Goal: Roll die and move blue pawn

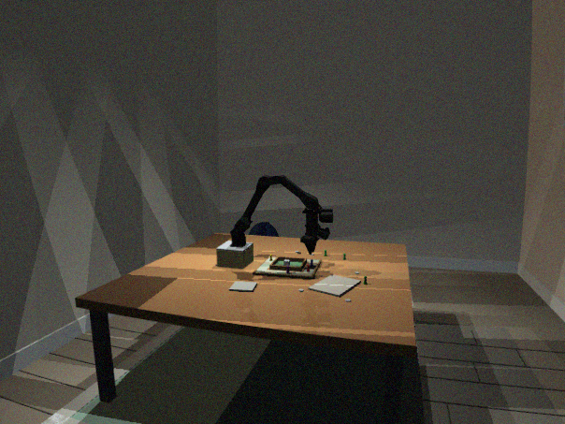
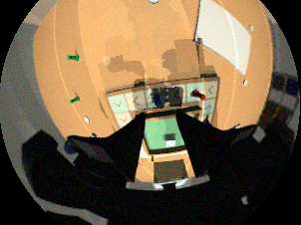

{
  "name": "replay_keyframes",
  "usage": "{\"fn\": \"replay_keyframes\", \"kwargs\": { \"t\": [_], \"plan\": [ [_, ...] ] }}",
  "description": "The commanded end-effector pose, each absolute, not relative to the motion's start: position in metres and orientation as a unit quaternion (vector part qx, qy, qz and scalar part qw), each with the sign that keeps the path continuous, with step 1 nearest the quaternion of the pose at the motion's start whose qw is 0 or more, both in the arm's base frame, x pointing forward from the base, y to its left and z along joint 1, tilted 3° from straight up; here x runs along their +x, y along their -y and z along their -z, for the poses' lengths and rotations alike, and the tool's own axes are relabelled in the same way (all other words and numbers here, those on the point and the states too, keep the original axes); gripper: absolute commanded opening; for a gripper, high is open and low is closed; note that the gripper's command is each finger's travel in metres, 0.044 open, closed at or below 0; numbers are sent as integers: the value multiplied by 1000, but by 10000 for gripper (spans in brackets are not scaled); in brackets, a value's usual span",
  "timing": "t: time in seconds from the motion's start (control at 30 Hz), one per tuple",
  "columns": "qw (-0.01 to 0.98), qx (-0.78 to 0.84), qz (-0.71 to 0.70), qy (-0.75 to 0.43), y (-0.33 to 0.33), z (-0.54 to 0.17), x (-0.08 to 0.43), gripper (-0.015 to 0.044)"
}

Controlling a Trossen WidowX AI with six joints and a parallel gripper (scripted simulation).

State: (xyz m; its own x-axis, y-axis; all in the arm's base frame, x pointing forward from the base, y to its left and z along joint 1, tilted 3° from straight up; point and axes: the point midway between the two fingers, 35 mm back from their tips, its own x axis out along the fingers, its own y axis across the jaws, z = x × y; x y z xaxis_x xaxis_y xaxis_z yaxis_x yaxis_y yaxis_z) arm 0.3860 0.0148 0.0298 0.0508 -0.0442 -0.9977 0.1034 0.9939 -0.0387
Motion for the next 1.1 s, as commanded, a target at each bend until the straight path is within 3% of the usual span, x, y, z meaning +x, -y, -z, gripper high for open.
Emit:
{"fn": "replay_keyframes", "kwargs": {
  "t": [0.0, 1.07],
  "plan": [
    [723, 25, 52, -688, -15, -28, 387, 200],
    [723, 25, 53, -688, -13, 26, 389, 200]
  ]
}}
